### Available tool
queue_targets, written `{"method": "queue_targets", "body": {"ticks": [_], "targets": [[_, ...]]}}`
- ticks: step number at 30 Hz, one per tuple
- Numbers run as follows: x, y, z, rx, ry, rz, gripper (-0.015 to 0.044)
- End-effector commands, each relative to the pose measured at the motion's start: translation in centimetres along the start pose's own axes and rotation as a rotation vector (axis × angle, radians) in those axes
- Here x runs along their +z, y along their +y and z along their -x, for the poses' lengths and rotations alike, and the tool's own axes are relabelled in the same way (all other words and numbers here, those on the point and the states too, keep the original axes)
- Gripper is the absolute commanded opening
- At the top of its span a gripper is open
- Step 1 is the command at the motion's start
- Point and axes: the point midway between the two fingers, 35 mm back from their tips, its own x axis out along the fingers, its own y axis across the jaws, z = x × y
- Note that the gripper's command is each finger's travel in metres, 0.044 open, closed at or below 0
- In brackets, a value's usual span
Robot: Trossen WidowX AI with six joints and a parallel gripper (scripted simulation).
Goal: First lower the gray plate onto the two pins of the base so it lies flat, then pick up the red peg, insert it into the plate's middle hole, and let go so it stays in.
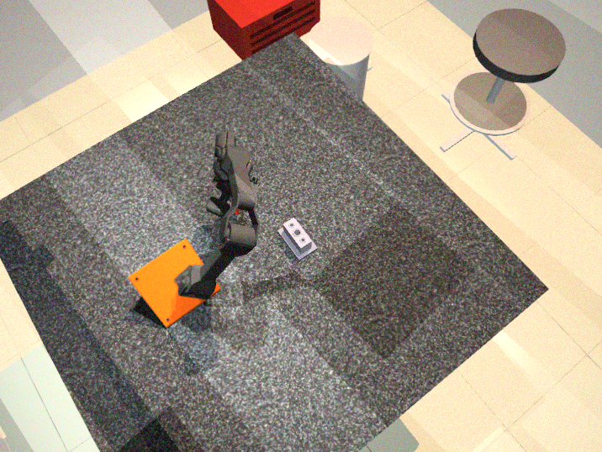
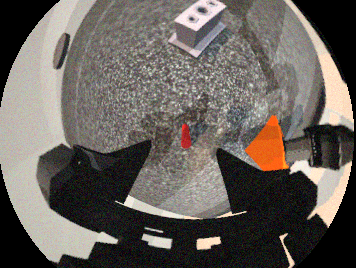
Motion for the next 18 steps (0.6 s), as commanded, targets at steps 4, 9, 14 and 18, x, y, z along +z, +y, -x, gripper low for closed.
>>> {"method": "queue_targets", "body": {"ticks": [4,9,14,18], "targets": [[0.1,-0.1,-1.3,-0.005,-0.005,0.003,0.044],[0.1,-0.1,-2.2,-0.005,-0.005,0.003,0.044],[0.1,-0.1,-3.0,-0.005,-0.006,0.003,0.044],[0.1,-0.1,-3.6,-0.005,-0.006,0.003,0.044]]}}
